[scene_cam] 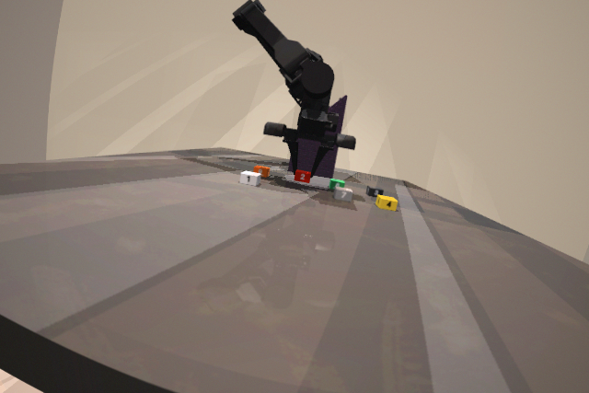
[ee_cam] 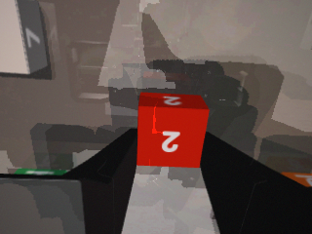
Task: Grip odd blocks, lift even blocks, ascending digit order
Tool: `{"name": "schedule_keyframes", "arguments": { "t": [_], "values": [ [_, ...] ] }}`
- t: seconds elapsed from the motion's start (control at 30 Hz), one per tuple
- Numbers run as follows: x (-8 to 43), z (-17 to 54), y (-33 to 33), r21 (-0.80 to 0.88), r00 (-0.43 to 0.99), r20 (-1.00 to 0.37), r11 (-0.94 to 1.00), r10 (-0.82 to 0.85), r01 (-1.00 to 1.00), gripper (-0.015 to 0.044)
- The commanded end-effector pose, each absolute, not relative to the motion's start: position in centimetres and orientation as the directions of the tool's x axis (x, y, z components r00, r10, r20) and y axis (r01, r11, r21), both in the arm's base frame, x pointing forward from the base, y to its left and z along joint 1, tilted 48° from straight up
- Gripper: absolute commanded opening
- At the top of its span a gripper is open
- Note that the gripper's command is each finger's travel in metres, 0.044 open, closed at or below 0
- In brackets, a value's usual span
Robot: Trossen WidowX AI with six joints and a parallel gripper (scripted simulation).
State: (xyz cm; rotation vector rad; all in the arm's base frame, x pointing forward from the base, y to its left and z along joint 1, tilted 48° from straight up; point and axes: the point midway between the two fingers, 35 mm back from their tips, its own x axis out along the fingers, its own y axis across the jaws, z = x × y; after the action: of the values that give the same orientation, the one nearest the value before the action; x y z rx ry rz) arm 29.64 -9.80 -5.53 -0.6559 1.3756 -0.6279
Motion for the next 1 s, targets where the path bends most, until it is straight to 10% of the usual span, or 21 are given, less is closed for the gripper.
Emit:
{"name": "schedule_keyframes", "arguments": {
  "t": [0.0, 0.97],
  "values": [
    [29.6, -5.5, -9.8, -0.741, 0.091, -0.666, 0.671, -0.740, 0.027, 0.0120],
    [29.7, -6.5, -11.0, -0.742, 0.091, -0.666, 0.670, -0.741, 0.027, 0.0120]
  ]
}}
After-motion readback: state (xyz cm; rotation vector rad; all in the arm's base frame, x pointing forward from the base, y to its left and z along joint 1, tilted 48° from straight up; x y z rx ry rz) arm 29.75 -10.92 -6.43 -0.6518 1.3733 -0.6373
